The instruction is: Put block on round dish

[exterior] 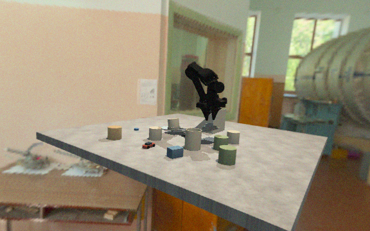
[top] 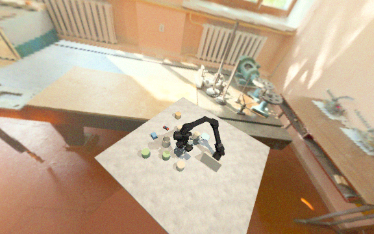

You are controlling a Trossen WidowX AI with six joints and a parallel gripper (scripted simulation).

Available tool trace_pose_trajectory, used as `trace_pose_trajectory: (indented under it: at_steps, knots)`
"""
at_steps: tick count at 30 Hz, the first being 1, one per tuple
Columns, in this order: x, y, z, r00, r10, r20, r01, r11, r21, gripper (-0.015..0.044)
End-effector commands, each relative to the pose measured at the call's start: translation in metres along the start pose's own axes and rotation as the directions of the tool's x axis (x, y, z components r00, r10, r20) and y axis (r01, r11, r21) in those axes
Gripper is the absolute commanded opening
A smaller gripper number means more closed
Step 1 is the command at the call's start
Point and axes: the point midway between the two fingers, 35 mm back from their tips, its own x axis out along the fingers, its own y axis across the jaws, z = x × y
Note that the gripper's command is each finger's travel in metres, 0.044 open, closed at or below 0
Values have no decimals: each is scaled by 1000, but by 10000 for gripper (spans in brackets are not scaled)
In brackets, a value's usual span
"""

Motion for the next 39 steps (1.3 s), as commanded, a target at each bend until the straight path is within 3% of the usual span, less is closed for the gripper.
trace_pose_trajectory:
  at_steps: [1,23,27,35,39]
  knots:
    - [9,1,-3,1000,1,-11,-1,1000,-10,260]
    - [40,1,-3,1000,1,-12,-1,1000,-9,260]
    - [40,1,-3,1000,1,-12,-1,1000,-9,155]
    - [40,1,-3,1000,1,-12,-1,1000,-9,102]
    - [33,1,-2,1000,1,-12,-1,1000,-9,0]
